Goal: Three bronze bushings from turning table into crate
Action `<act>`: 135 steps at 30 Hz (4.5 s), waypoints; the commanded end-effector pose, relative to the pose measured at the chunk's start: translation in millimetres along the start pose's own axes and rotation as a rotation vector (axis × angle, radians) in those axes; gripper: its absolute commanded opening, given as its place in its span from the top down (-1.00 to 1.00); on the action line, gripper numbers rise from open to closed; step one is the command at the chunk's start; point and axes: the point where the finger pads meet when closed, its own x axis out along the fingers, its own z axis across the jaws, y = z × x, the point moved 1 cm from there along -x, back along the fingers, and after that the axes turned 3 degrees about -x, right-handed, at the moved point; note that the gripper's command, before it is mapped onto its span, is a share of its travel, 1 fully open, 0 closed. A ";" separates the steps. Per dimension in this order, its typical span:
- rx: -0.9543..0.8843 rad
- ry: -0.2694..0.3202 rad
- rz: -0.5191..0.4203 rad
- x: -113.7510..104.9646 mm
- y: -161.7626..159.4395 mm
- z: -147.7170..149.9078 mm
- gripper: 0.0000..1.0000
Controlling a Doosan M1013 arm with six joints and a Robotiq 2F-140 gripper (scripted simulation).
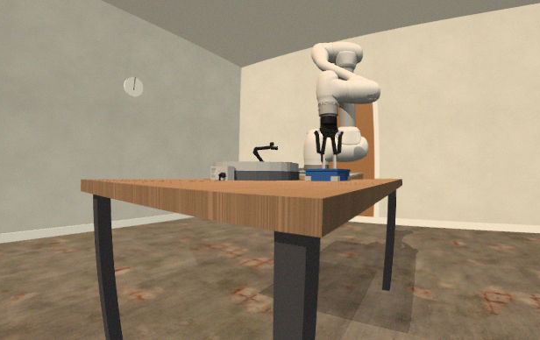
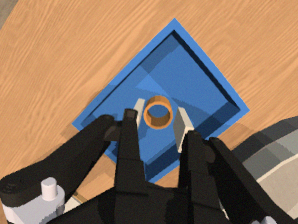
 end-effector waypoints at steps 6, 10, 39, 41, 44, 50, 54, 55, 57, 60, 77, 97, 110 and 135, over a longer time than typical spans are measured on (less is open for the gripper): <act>0.000 0.000 0.000 -24.4 -0.2 0.0 0.43; 0.000 0.000 0.000 -43.8 -0.4 0.0 0.43; 0.000 0.000 0.000 -70.3 -0.6 0.0 0.43; 0.000 0.000 0.000 -70.3 -0.6 0.0 0.43; 0.000 0.000 0.000 -70.3 -0.6 0.0 0.43; 0.000 0.000 0.000 -70.3 -0.6 0.0 0.43; 0.000 0.000 0.000 -70.3 -0.6 0.0 0.43; 0.000 0.000 0.000 -70.3 -0.6 0.0 0.43; 0.000 0.000 0.000 -70.3 -0.6 0.0 0.43; 0.000 0.000 0.000 -70.3 -0.6 0.0 0.43; 0.000 0.000 0.000 -70.3 -0.6 0.0 0.43; -0.005 0.000 0.000 -70.3 -1.9 0.8 0.45; -0.131 -0.001 0.000 -70.3 -32.7 19.1 0.45; -0.752 -0.006 0.000 -69.7 -185.0 109.5 0.45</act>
